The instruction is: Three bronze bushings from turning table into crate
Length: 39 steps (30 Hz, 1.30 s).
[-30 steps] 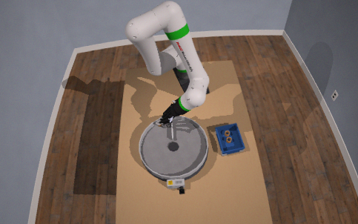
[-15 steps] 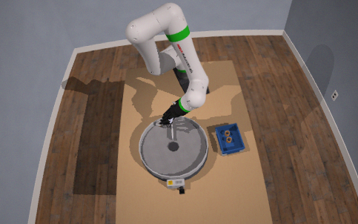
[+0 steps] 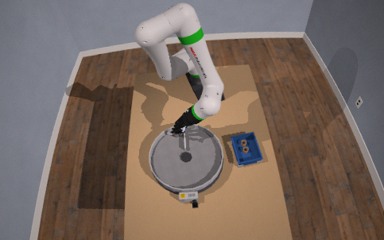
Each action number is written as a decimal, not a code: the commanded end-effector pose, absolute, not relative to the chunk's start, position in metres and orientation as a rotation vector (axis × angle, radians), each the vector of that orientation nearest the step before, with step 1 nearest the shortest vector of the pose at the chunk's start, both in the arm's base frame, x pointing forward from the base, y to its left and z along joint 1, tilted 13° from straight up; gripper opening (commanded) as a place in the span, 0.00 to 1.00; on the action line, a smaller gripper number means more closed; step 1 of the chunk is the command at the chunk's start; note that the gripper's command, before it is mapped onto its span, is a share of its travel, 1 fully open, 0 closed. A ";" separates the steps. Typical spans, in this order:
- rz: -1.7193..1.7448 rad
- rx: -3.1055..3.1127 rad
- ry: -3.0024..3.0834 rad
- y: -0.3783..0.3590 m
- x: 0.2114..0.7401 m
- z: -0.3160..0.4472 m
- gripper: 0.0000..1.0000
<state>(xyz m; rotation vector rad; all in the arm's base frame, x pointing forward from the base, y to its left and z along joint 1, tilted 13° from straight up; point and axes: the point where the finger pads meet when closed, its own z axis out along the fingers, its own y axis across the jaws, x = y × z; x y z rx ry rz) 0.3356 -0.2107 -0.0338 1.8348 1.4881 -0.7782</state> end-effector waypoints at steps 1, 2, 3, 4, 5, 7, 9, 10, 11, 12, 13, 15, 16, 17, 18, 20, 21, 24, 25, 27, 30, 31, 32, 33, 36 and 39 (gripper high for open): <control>-0.778 1.835 1.488 -0.211 0.336 -0.034 0.07; -0.778 1.835 1.488 -0.211 0.336 -0.034 0.07; -0.778 1.835 1.488 -0.211 0.336 -0.034 0.07; -0.778 1.835 1.488 -0.211 0.336 -0.034 0.07; -0.778 1.835 1.488 -0.211 0.336 -0.034 0.07; -0.778 1.835 1.488 -0.211 0.336 -0.034 0.07; -0.778 1.835 1.488 -0.211 0.336 -0.034 0.07; -0.778 1.835 1.488 -0.211 0.336 -0.034 0.07; -0.778 1.835 1.488 -0.211 0.336 -0.034 0.07; -0.778 1.835 1.488 -0.211 0.336 -0.034 0.07; -0.778 1.835 1.488 -0.211 0.336 -0.034 0.07; -0.778 1.835 1.488 -0.211 0.336 -0.034 0.00; -0.778 1.835 1.488 -0.211 0.336 -0.034 0.00; -0.778 1.835 1.488 -0.211 0.336 -0.034 0.00; -0.778 1.835 1.488 -0.211 0.336 -0.034 0.00; -0.778 1.835 1.488 -0.211 0.336 -0.034 0.00; -0.778 1.835 1.488 -0.211 0.336 -0.034 0.00; -0.778 1.835 1.488 -0.211 0.336 -0.034 0.00; -0.778 1.835 1.488 -0.211 0.336 -0.034 0.00; -0.778 1.835 1.488 -0.211 0.336 -0.034 0.00; -0.778 1.835 1.488 -0.211 0.336 -0.034 0.00; -0.778 1.835 1.488 -0.211 0.336 -0.034 0.00; -0.778 1.835 1.488 -0.211 0.336 -0.034 0.00; -0.778 1.835 1.488 -0.211 0.336 -0.034 0.00; -0.778 1.835 1.488 -0.211 0.336 -0.034 0.00; -0.778 1.835 1.488 -0.211 0.336 -0.034 0.00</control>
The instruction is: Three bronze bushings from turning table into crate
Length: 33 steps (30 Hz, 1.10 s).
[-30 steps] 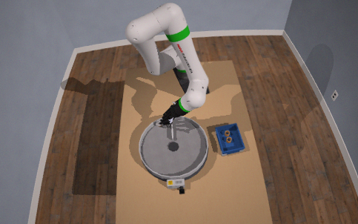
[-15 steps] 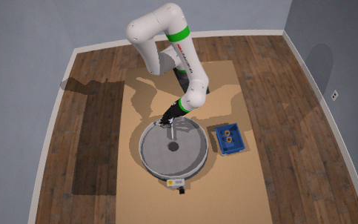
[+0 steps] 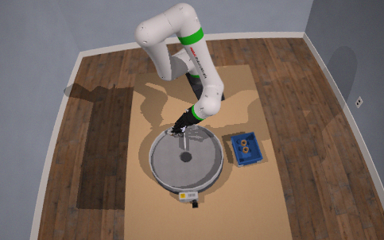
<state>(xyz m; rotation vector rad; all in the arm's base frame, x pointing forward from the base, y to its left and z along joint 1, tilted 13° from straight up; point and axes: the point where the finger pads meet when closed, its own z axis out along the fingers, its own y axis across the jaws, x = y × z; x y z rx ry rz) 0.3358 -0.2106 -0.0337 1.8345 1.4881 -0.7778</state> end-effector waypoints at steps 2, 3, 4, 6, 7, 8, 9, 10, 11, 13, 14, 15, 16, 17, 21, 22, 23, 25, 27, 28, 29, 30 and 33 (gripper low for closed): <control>-0.778 1.835 1.488 -0.211 0.336 -0.034 0.00; -0.778 1.835 1.488 -0.211 0.336 -0.034 0.00; -0.778 1.835 1.488 -0.211 0.336 -0.034 0.00; -0.778 1.835 1.488 -0.211 0.336 -0.034 0.00; -0.778 1.835 1.488 -0.211 0.336 -0.034 0.00; -0.778 1.835 1.488 -0.211 0.336 -0.034 0.00; -0.778 1.835 1.488 -0.211 0.336 -0.034 0.00; -0.778 1.835 1.488 -0.211 0.336 -0.034 0.00; -0.778 1.835 1.488 -0.211 0.336 -0.034 0.00; -0.778 1.835 1.488 -0.211 0.336 -0.034 0.00; -0.778 1.835 1.488 -0.211 0.336 -0.034 0.00; -0.778 1.835 1.488 -0.211 0.336 -0.034 0.00; -0.778 1.835 1.488 -0.211 0.336 -0.034 0.00; -0.778 1.835 1.488 -0.211 0.336 -0.034 0.00; -0.778 1.835 1.488 -0.211 0.336 -0.033 0.00; -0.778 1.835 1.488 -0.210 0.336 -0.033 0.00; -0.778 1.835 1.488 -0.210 0.336 -0.032 0.00; -0.778 1.835 1.488 -0.209 0.335 -0.028 0.00; -0.778 1.835 1.488 -0.208 0.335 -0.022 0.00; -0.778 1.835 1.488 -0.207 0.335 -0.018 0.00; -0.778 1.835 1.488 -0.207 0.335 -0.018 0.00; -0.778 1.835 1.488 -0.207 0.335 -0.018 0.00; -0.778 1.835 1.488 -0.204 0.334 -0.005 0.00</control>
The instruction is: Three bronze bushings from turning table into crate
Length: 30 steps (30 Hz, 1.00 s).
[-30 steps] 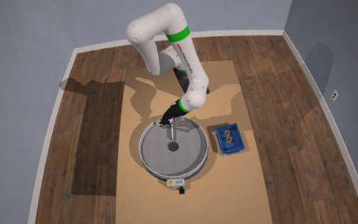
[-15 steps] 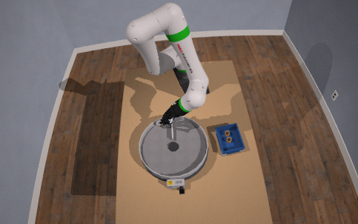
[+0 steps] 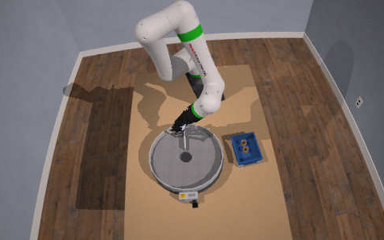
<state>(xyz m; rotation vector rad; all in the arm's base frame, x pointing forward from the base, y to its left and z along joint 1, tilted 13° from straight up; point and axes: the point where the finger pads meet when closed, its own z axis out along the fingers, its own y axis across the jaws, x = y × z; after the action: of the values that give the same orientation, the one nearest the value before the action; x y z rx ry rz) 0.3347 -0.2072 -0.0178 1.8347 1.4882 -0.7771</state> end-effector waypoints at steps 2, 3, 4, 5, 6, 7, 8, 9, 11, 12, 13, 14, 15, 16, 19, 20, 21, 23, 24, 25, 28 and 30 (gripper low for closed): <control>-0.778 1.835 1.488 -0.202 0.333 0.005 0.00; -0.778 1.835 1.488 -0.201 0.332 0.009 0.00; -0.778 1.835 1.488 -0.200 0.332 0.014 0.00; -0.778 1.835 1.488 -0.199 0.332 0.018 0.00; -0.778 1.835 1.488 -0.198 0.332 0.021 0.00; -0.778 1.835 1.488 -0.198 0.331 0.024 0.00; -0.778 1.835 1.488 -0.197 0.331 0.026 0.00; -0.778 1.835 1.488 -0.197 0.331 0.028 0.00; -0.778 1.835 1.488 -0.196 0.331 0.030 0.00; -0.778 1.835 1.488 -0.196 0.331 0.030 0.00; -0.778 1.835 1.488 -0.196 0.331 0.030 0.00; -0.778 1.835 1.488 -0.196 0.331 0.030 0.00; -0.778 1.835 1.488 -0.196 0.331 0.030 0.00; -0.778 1.835 1.488 -0.196 0.331 0.030 0.00; -0.778 1.835 1.488 -0.196 0.331 0.030 0.00; -0.778 1.835 1.488 -0.196 0.331 0.030 0.00; -0.778 1.835 1.488 -0.196 0.331 0.030 0.00; -0.778 1.835 1.488 -0.196 0.331 0.030 0.00; -0.778 1.835 1.488 -0.196 0.331 0.030 0.00; -0.778 1.835 1.488 -0.196 0.331 0.030 0.00; -0.778 1.835 1.488 -0.196 0.331 0.030 0.00; -0.778 1.835 1.488 -0.196 0.331 0.030 0.00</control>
<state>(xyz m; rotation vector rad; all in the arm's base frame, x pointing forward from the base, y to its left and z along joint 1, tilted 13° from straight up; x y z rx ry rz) 0.3308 -0.1964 0.0303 1.8348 1.4881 -0.7783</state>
